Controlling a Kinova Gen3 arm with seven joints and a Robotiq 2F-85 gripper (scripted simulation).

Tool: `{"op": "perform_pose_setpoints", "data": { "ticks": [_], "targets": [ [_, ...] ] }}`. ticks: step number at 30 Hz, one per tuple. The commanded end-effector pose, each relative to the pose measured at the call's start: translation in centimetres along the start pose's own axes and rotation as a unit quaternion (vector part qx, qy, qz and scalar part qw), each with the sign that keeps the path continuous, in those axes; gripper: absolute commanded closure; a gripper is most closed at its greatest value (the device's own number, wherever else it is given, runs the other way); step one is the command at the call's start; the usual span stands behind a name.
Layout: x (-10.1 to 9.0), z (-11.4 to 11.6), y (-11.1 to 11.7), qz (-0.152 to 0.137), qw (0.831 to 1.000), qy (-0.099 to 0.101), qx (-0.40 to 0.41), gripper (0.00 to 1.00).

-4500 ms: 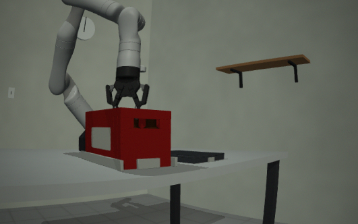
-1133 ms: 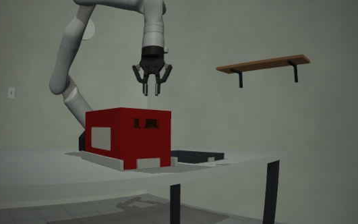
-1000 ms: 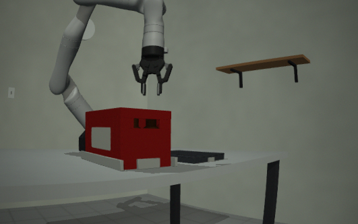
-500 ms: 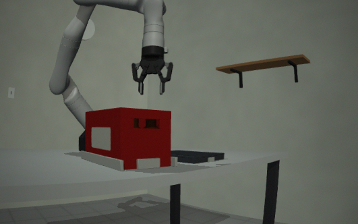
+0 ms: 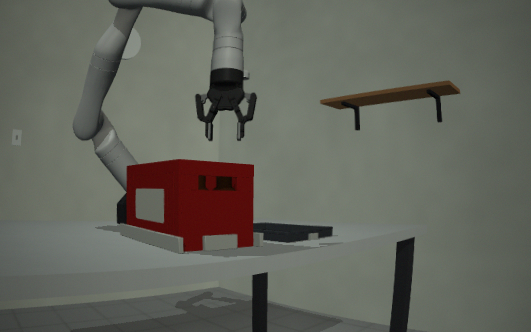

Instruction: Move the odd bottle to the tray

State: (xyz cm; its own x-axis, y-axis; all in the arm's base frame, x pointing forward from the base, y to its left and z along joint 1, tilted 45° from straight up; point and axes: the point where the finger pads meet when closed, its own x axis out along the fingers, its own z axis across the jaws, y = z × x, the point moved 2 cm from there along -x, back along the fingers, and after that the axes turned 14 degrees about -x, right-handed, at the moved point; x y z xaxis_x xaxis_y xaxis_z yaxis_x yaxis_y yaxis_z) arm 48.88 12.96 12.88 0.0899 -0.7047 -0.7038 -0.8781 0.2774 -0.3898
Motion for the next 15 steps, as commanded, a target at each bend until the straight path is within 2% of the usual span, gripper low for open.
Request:
{"op": "perform_pose_setpoints", "data": {
  "ticks": [1, 15],
  "targets": [
    [0.1, 0.0, 0.0, 0.0, 1.0, 0.0, 0.0, 0.36],
    [1.2, 0.0, 0.0, 0.0, 1.0, 0.0, 0.0, 0.36]
  ]
}}
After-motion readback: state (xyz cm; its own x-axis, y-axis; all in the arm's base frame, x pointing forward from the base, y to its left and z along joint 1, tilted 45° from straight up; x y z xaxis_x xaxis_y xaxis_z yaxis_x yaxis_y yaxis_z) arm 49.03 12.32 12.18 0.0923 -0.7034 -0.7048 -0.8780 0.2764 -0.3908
